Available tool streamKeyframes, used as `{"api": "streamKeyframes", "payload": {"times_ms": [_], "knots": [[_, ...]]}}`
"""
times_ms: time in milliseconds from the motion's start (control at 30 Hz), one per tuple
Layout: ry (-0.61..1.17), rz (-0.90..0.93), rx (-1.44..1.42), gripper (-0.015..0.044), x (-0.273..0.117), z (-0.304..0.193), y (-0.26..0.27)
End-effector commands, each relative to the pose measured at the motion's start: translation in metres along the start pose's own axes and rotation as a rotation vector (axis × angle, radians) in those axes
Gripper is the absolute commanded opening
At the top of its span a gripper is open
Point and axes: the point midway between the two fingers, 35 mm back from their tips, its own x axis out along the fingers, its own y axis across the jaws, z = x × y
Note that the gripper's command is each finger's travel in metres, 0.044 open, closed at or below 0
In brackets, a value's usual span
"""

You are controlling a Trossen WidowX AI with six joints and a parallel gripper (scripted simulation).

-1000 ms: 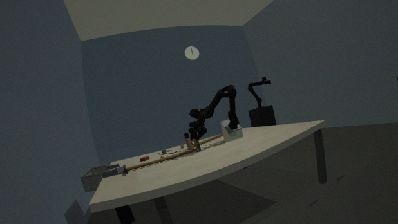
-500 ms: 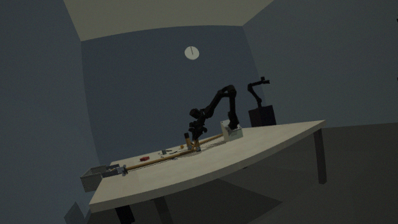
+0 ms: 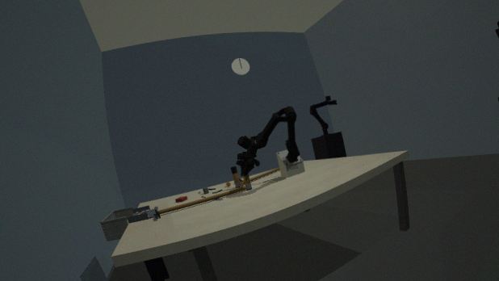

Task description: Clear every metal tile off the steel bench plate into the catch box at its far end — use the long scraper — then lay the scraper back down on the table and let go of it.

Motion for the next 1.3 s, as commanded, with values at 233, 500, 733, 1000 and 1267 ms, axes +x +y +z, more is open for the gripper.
{"api": "streamKeyframes", "payload": {"times_ms": [233, 500, 733, 1000, 1267], "knots": [[-0.002, -0.015, 0.015, 0.0, -0.001, 0.002, -0.012], [-0.002, -0.027, 0.028, 0.0, -0.001, 0.002, -0.022], [-0.002, -0.038, 0.042, 0.0, -0.002, 0.002, -0.031], [-0.002, -0.053, 0.061, 0.0, -0.003, 0.001, -0.041], [-0.001, -0.074, 0.091, 0.0, -0.004, -0.001, -0.05]]}}
